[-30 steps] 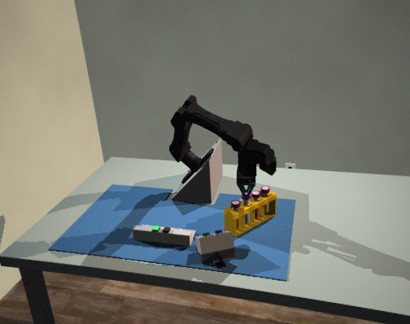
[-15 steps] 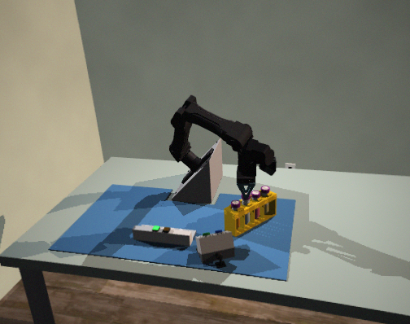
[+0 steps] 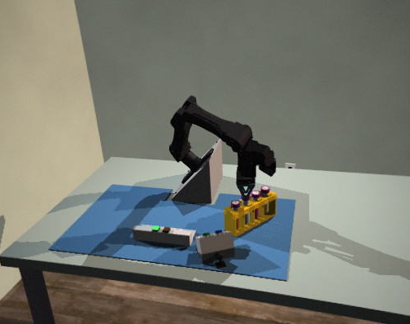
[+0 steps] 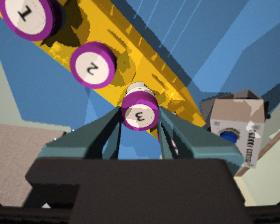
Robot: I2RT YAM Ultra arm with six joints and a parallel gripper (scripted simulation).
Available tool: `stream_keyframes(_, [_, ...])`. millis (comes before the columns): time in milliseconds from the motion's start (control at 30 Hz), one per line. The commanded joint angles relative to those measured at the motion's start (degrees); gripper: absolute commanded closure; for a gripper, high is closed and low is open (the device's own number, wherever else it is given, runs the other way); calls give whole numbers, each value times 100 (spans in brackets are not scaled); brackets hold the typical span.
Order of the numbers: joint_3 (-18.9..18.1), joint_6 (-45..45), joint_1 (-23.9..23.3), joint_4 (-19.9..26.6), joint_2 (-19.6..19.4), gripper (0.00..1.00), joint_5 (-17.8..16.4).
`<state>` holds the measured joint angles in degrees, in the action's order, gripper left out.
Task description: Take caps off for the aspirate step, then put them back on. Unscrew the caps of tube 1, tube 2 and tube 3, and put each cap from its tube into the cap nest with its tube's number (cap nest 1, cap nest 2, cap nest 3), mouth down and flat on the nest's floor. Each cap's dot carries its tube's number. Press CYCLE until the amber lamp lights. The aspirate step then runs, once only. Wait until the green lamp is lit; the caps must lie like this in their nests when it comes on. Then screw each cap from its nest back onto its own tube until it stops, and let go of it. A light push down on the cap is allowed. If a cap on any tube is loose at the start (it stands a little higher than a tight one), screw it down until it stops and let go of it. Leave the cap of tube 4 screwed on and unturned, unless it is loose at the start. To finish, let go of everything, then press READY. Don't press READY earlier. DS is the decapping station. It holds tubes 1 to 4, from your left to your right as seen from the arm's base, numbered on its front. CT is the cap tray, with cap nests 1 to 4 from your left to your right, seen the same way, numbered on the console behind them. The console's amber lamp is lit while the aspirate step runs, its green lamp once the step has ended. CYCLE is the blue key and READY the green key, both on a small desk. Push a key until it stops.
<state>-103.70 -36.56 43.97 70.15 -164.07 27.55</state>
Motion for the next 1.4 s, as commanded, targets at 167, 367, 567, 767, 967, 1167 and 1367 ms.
stream_keyframes(167, [21, -23, 9, -94, 75, 100, 11])
stream_keyframes(367, [64, -36, -5, -153, 66, 100, 20])
stream_keyframes(567, [68, -35, -4, -158, 64, 100, 19])
stream_keyframes(767, [76, -32, -1, -162, 67, 100, 17])
stream_keyframes(967, [83, -31, 1, -165, 71, 51, 16])
stream_keyframes(1167, [84, -31, 1, -165, 71, 51, 16])
stream_keyframes(1367, [84, -31, 1, -165, 71, 51, 16])
